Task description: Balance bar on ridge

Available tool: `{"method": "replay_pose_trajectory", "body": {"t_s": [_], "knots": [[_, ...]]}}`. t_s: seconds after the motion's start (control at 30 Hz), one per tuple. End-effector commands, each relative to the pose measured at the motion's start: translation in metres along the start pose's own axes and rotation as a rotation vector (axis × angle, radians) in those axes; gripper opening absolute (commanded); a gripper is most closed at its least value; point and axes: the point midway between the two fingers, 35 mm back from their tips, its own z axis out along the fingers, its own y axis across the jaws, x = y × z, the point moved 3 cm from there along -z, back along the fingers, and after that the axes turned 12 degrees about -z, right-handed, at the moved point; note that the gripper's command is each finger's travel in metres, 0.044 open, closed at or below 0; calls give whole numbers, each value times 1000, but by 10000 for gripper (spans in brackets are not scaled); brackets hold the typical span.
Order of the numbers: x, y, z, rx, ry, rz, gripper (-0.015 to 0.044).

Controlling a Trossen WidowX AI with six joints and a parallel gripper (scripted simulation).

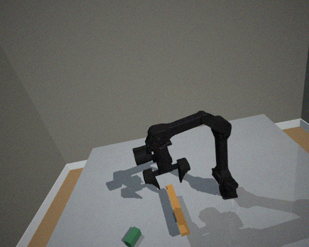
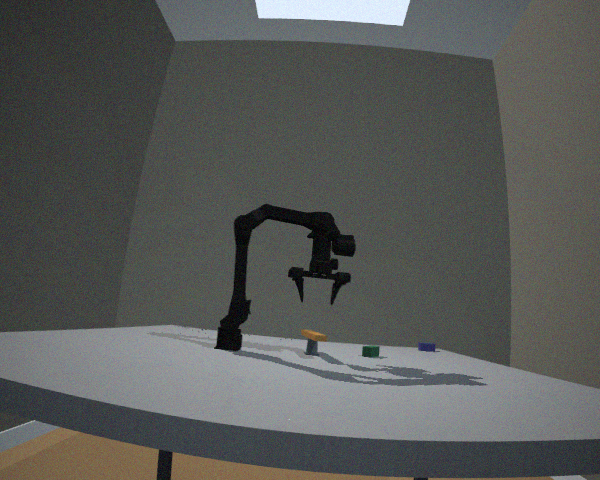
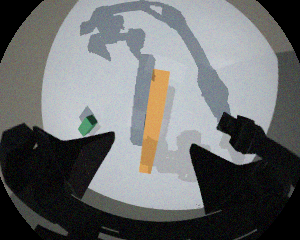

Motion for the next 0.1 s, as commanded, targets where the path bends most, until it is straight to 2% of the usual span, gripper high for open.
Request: {"method": "replay_pose_trajectory", "body": {"t_s": [0.0, 0.07], "knots": [[0, 0, -1, -2, 0, 0, 440], [0, 0, -1, -2, 0, 0, 440]]}}
